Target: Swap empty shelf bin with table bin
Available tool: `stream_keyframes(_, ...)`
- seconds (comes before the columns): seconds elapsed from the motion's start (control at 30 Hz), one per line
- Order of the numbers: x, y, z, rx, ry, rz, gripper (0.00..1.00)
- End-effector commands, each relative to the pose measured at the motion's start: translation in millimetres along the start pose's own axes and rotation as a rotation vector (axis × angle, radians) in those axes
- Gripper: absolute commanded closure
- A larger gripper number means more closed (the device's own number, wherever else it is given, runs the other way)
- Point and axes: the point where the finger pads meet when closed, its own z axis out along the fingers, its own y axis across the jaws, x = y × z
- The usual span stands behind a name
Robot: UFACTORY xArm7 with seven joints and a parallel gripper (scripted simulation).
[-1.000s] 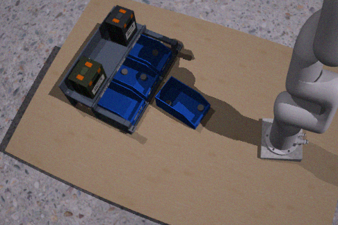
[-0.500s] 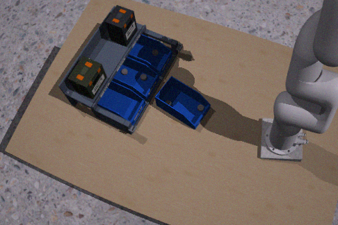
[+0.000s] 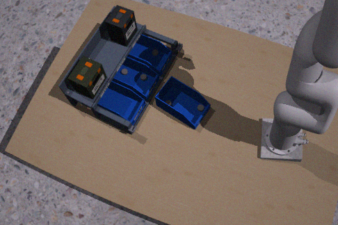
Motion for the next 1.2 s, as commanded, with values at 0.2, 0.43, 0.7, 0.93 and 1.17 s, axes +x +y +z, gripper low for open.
stream_keyframes(0.2, -9, -64, 31, 0.111, -0.049, -0.150, 0.00)
stream_keyframes(0.43, -21, -112, 50, 0.195, -0.082, -0.255, 0.00)
stream_keyframes(0.7, -32, -146, 61, 0.256, -0.105, -0.326, 0.00)
stream_keyframes(0.93, -32, -146, 61, 0.256, -0.105, -0.326, 0.00)
stream_keyframes(1.17, -43, -170, 68, 0.302, -0.121, -0.376, 0.00)
